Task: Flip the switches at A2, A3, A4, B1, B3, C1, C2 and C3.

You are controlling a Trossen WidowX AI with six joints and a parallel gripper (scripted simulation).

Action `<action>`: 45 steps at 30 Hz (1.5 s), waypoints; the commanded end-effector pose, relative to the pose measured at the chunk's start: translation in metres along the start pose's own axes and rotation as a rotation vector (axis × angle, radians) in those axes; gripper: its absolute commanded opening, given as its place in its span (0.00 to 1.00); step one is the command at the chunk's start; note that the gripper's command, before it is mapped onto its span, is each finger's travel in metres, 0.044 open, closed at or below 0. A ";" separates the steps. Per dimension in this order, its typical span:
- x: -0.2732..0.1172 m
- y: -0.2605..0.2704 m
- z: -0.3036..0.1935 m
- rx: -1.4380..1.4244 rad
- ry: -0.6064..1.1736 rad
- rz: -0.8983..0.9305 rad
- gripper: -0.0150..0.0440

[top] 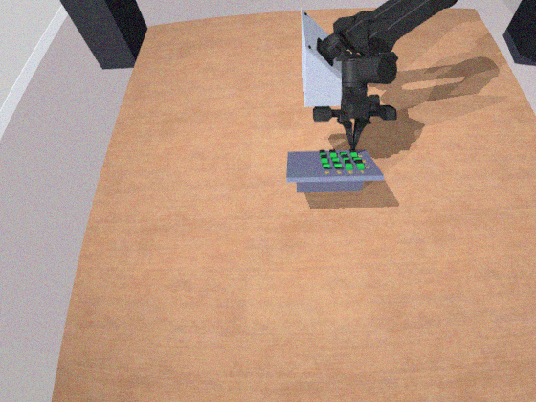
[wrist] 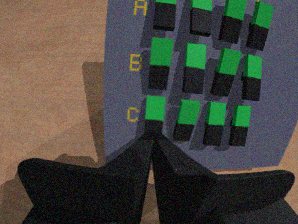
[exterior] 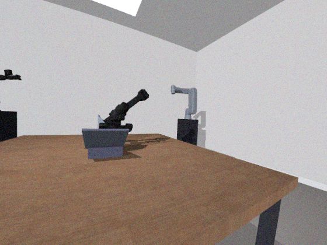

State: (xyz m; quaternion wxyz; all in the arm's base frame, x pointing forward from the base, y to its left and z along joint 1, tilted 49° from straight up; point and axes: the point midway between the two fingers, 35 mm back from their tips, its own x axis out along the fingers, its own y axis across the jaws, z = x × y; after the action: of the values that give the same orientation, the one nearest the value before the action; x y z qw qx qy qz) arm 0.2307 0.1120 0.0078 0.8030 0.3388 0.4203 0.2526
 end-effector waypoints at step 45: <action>0.005 0.000 0.001 0.002 -0.003 -0.002 0.25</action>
State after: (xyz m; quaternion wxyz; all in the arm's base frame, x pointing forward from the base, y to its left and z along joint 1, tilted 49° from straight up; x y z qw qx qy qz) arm 0.2324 0.1151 0.0054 0.8024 0.3391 0.4210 0.2527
